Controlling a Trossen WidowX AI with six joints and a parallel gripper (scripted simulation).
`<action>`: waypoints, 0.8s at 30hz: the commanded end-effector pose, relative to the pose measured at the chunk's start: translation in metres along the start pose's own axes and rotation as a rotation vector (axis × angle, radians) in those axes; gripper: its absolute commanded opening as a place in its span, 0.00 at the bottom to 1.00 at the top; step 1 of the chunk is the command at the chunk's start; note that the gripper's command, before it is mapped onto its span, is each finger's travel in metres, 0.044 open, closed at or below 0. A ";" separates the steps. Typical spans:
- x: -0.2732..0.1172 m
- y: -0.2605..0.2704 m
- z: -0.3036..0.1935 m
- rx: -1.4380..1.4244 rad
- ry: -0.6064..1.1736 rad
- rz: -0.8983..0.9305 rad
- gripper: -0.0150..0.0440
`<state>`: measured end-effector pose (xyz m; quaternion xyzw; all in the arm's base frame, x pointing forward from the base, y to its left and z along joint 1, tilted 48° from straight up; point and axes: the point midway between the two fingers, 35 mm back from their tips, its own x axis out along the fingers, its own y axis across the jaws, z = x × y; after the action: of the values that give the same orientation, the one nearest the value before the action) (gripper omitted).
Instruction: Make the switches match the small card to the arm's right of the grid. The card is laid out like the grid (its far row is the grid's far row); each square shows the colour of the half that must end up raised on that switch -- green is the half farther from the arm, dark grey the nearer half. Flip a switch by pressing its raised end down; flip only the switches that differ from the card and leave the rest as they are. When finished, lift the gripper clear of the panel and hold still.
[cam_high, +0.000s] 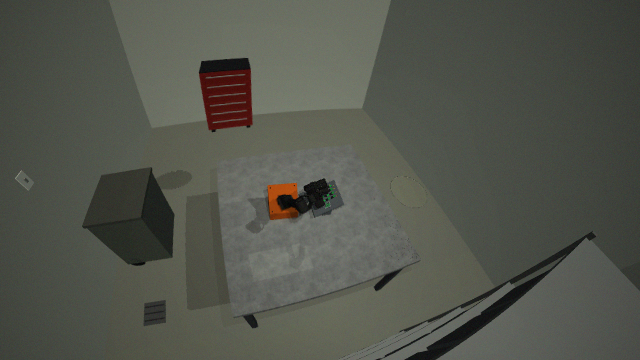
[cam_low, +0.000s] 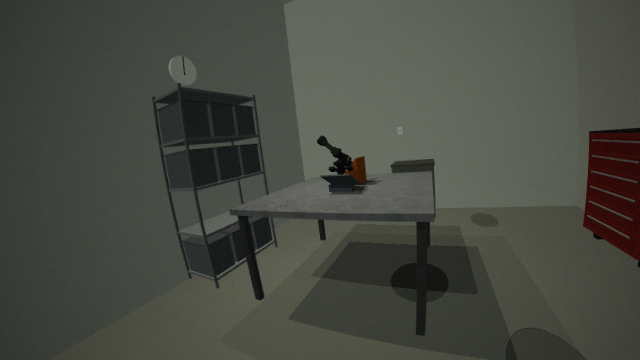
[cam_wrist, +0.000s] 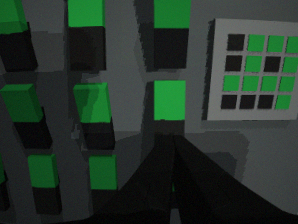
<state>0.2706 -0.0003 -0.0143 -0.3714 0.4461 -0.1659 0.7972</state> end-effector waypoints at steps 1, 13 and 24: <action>0.000 0.001 0.000 -0.003 -0.001 0.004 0.25; 0.002 0.001 0.000 -0.003 -0.001 0.004 0.25; 0.003 0.001 0.000 -0.003 -0.001 0.004 0.25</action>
<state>0.2720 -0.0023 -0.0163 -0.3719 0.4465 -0.1659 0.7967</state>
